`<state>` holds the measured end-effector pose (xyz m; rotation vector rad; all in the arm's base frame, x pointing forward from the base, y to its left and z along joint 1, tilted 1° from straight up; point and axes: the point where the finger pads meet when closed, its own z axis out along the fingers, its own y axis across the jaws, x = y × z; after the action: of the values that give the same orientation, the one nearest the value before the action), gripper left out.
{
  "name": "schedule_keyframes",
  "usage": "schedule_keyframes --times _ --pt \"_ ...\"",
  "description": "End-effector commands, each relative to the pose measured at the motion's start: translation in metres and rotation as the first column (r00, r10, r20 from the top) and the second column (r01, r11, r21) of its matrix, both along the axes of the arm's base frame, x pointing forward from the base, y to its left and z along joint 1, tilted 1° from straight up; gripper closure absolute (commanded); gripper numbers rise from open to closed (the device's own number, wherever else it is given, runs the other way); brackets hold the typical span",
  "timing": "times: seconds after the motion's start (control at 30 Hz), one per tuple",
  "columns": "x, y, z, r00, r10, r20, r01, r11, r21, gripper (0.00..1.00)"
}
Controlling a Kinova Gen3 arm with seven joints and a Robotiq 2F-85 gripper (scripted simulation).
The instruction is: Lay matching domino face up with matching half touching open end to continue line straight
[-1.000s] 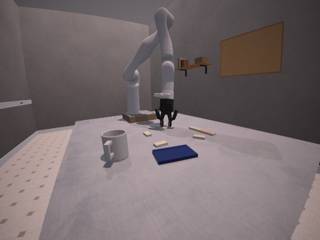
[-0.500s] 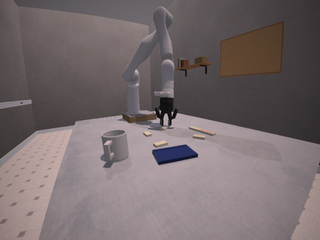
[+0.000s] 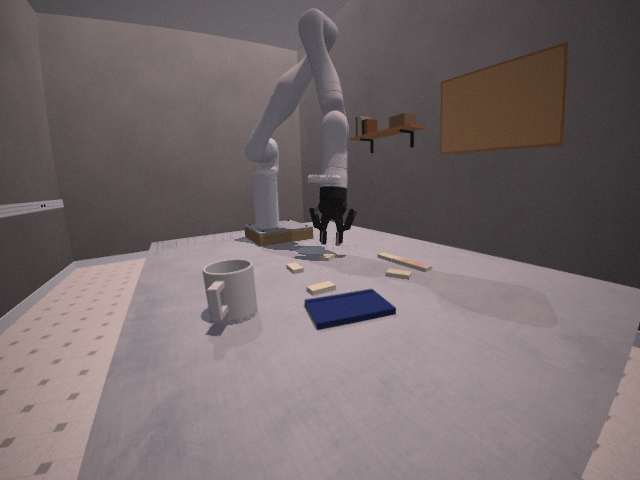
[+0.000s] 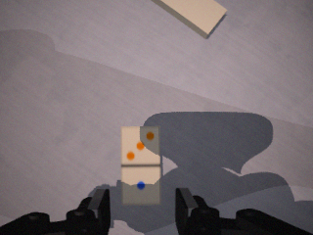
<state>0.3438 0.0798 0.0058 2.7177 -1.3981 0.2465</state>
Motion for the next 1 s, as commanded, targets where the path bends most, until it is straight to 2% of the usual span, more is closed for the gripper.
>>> schedule_keyframes --times 0.0,0.43,0.97 --pt "0.001 0.000 0.002 1.000 -0.001 0.002 0.001 1.000 0.001 0.53" --pt "0.001 0.000 0.004 1.000 -0.001 -0.004 0.001 1.000 0.009 0.53" --pt "0.000 0.000 0.016 0.999 0.001 -0.034 0.001 0.999 0.051 0.53"
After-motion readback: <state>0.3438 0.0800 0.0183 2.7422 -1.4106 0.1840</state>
